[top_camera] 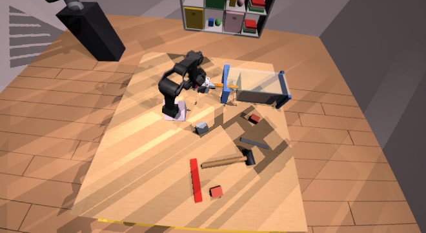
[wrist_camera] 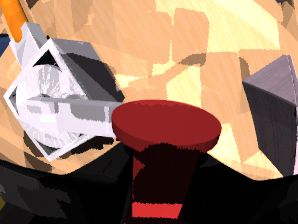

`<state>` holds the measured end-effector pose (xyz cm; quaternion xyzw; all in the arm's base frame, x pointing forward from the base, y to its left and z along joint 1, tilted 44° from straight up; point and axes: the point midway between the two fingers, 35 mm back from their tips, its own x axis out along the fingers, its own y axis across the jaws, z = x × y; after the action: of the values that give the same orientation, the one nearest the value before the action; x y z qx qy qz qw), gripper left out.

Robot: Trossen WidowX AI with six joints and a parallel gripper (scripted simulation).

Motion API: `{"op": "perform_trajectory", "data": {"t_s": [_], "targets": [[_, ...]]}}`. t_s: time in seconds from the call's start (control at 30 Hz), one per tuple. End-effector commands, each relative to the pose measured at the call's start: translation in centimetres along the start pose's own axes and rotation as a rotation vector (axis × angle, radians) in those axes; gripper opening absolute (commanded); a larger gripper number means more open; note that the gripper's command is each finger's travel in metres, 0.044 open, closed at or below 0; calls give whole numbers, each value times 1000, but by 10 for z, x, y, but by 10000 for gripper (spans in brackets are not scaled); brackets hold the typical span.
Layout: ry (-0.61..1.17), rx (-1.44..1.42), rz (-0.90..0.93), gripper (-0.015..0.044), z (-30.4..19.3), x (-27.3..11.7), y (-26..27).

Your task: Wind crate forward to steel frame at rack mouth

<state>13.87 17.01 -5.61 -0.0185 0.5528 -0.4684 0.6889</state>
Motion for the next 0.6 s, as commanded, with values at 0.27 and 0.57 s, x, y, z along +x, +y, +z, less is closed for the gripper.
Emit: {"op": "perform_trajectory", "data": {"t_s": [0.27,0.57], "targets": [[-24,11,-1,0,23,3,2],[-25,11,-1,0,33,2,5]]}}
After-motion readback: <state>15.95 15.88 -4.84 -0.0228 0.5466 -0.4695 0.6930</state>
